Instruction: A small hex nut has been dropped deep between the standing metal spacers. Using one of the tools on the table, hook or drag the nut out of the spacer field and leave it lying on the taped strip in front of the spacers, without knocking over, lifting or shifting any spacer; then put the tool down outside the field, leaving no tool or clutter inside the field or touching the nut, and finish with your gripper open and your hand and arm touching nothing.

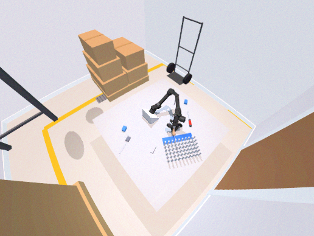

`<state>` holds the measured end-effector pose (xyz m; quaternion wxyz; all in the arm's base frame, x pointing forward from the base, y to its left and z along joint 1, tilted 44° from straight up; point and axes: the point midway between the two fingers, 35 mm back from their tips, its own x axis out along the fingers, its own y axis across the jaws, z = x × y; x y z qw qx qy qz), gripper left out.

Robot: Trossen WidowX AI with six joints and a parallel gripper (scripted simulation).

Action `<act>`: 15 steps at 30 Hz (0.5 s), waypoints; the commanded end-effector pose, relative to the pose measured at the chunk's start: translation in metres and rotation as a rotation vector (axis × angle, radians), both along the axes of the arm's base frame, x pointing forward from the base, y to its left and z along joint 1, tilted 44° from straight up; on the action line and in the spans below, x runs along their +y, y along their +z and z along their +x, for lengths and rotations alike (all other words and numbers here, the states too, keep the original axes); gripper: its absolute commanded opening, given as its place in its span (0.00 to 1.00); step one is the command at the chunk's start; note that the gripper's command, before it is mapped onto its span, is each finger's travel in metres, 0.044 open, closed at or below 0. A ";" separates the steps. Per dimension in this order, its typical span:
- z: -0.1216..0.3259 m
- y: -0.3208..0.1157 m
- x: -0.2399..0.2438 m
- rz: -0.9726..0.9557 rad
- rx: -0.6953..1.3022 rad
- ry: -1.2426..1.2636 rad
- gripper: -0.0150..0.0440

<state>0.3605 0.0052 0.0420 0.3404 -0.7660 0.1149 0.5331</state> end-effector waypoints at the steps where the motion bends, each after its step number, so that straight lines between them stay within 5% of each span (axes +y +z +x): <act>1: 0.007 0.003 -0.004 -0.003 -0.015 -0.002 0.25; 15: 0.015 0.000 -0.008 -0.003 -0.016 -0.002 0.25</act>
